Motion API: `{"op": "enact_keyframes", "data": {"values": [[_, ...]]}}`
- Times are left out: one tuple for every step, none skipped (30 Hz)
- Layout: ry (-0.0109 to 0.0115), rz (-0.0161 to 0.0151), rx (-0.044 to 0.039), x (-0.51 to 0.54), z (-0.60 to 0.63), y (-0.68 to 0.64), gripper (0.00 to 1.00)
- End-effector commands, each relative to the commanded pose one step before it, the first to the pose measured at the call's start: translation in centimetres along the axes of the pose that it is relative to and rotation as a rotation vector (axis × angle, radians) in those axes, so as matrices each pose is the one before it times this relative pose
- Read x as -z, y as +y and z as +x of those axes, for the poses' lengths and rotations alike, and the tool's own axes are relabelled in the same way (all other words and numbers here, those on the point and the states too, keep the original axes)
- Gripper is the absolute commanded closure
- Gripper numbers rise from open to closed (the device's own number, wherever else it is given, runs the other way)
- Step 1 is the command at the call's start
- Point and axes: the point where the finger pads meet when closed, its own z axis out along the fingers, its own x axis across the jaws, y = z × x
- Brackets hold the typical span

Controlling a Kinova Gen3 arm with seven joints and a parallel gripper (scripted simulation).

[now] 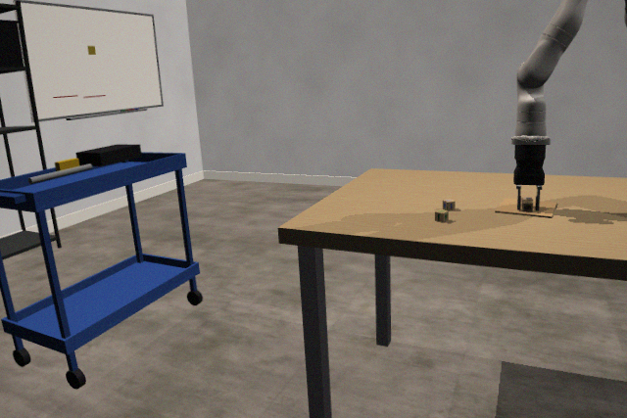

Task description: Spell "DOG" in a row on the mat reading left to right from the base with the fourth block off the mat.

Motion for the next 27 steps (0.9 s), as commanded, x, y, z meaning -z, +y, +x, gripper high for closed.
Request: {"op": "enact_keyframes", "data": {"values": [[0.00649, 0.00371, 0.00151, 0.896, 0.178, -0.174, 0.21], [0.0, 0.0, 0.0, 0.0, 0.0, 0.0, 0.21], [0.0, 0.0, 0.0, 0.0, 0.0, 0.0, 0.21], [0.0, 0.0, 0.0, 0.379, -0.001, 0.0, 0.21], [0.0, 0.0, 0.0, 0.429, 0.0, 0.0, 0.21], [0.0, 0.0, 0.0, 0.472, 0.0, 0.0, 0.21], [0.0, 0.0, 0.0, 0.508, 0.0, 0.0, 0.21], [0.0, 0.0, 0.0, 0.535, 0.0, 0.0, 0.21], [0.0, 0.0, 0.0, 0.553, 0.0, 0.0, 0.21], [0.0, 0.0, 0.0, 0.56, 0.0, 0.0, 0.21], [0.0, 0.0, 0.0, 0.559, 0.0, 0.0, 0.21], [0.0, 0.0, 0.0, 0.547, 0.0, 0.0, 0.21], [0.0, 0.0, 0.0, 0.526, 0.0, 0.0, 0.21], [0.0, 0.0, 0.0, 0.496, 0.0, 0.0, 0.21], [0.0, 0.0, 0.0, 0.458, 0.0, 0.0, 0.21], [0.0, 0.0, 0.0, 0.414, 0.0, 0.0, 0.21], [0.0, 0.0, 0.0, 0.364, 0.0, 0.0, 0.21], [0.0, 0.0, 0.0, 0.31, 0.0, 0.0, 0.21], [0.0, 0.0, 0.0, 0.0, 0.0, 0.0, 0.21], [0.0, 0.0, 0.0, 0.0, 0.0, 0.0, 0.21], [0.0, -0.00001, -0.00001, 0.254, -0.001, 0.001, 0.21], [0.0, 0.00001, 0.00001, 0.197, 0.001, 0.0, 0.21], [0.0, 0.0, 0.0, 0.143, 0.0, 0.0, 0.21], [0.0, 0.0, 0.0, 0.094, 0.0, 0.0, 0.21], [0.0, 0.0, 0.0, 0.052, 0.0, 0.0, 0.21], [0.0, 0.0, 0.0, 0.02, 0.0, 0.0, 0.21], [0.0, 0.0, 0.0, 0.003, 0.0, 0.0, 0.21]]}}
